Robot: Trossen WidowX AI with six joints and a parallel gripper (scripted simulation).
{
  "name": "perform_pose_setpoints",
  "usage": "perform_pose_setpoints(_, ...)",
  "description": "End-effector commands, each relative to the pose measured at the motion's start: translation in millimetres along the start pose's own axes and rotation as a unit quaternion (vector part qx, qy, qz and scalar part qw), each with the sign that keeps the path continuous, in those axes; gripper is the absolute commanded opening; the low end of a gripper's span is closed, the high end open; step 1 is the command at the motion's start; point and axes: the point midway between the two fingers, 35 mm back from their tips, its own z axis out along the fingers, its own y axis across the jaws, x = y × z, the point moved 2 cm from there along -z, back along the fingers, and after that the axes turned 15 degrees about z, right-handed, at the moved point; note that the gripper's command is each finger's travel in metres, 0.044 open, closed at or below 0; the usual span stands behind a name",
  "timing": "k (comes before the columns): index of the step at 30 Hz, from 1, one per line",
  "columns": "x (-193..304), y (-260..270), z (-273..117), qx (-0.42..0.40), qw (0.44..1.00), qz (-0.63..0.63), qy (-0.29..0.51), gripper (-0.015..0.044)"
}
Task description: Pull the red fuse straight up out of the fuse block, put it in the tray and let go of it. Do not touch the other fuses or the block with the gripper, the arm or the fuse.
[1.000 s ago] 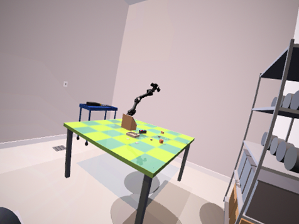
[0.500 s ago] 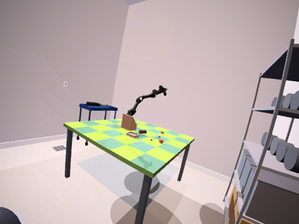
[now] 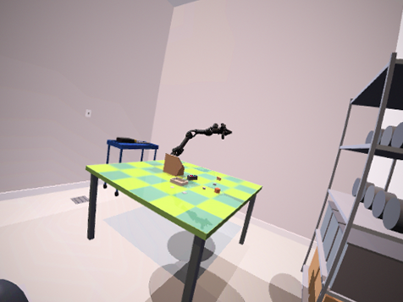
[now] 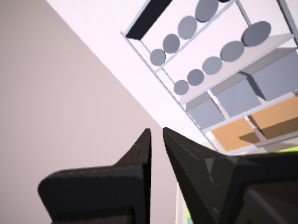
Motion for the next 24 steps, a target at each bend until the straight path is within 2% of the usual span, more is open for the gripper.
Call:
perform_pose_setpoints(1,-15.5,-71.3,3.3,0.103,0.994,-0.031,0.000,0.0061)
perform_pose_setpoints(6,-26.6,-146.1,-7.2,0.212,0.975,-0.063,0.017,0.0061)
perform_pose_setpoints(12,-32.6,-233.0,-38.2,0.336,0.935,-0.091,0.061,0.0061)
perform_pose_setpoints(18,-28.2,-311.8,-88.2,0.449,0.878,-0.100,0.131,0.0061)
perform_pose_setpoints(24,-12.4,-375.3,-154.7,0.538,0.808,-0.084,0.224,0.0061)
